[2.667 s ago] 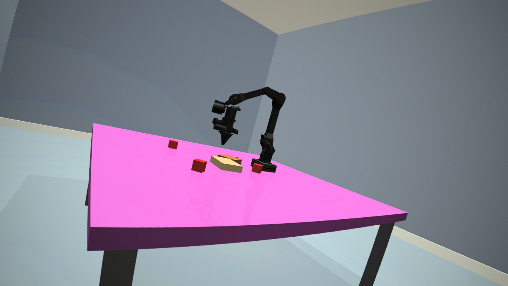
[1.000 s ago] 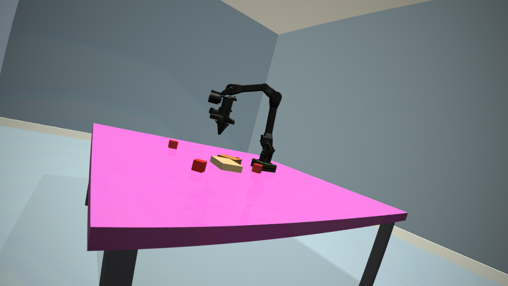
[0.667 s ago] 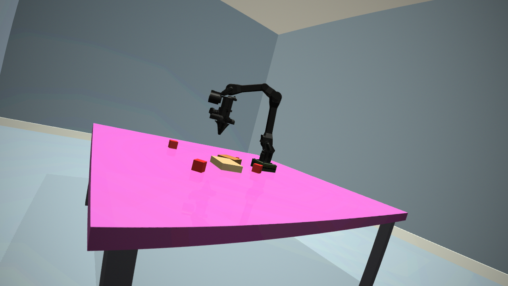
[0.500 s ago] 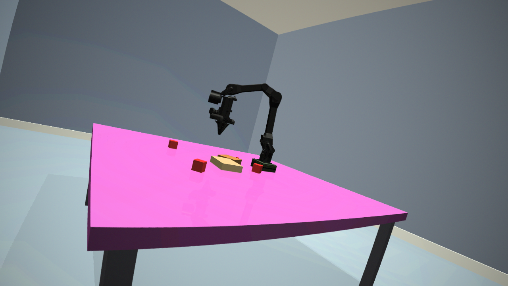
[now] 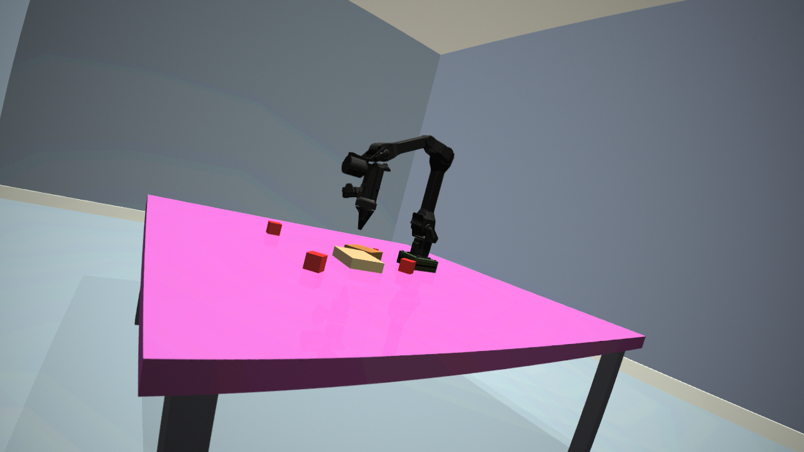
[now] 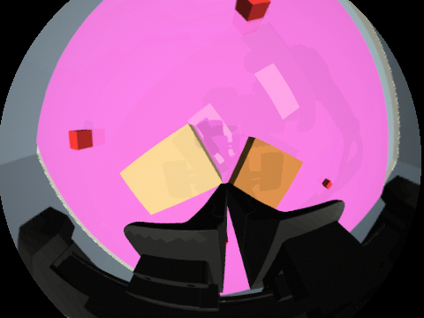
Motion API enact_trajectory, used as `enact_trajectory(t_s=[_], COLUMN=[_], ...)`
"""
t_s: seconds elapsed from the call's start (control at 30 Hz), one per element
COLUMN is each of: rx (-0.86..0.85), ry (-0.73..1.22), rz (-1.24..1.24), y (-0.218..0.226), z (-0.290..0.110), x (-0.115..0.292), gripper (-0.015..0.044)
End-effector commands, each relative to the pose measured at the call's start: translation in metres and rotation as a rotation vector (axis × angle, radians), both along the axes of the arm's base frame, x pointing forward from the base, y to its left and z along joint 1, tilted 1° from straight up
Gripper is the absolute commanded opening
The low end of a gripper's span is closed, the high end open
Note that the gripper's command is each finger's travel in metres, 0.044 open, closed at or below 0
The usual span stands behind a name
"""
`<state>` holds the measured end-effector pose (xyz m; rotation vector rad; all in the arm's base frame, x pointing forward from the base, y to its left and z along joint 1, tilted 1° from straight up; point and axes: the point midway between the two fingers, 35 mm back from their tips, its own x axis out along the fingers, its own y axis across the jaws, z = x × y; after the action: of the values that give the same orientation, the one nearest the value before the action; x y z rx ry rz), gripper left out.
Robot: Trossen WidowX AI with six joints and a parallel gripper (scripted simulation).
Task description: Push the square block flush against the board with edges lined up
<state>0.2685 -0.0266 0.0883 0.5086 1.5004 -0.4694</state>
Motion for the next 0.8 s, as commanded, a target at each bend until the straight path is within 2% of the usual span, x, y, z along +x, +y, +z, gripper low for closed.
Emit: enact_trajectory(t_s=[0.0, 0.3, 0.43, 0.57, 0.77], rx=[0.000, 0.003, 0.003, 0.002, 0.002], ry=[0.001, -0.002, -0.003, -0.002, -0.002], rz=[0.131, 0.412, 0.417, 0.417, 0.417], y=[0.034, 0.100, 0.101, 0.102, 0.101], z=[-0.011, -0.032, -0.036, -0.084, -0.087], x=[-0.008, -0.036, -0.036, -0.035, -0.034], gripper=[0.0000, 0.0000, 0.0000, 0.0000, 0.0000])
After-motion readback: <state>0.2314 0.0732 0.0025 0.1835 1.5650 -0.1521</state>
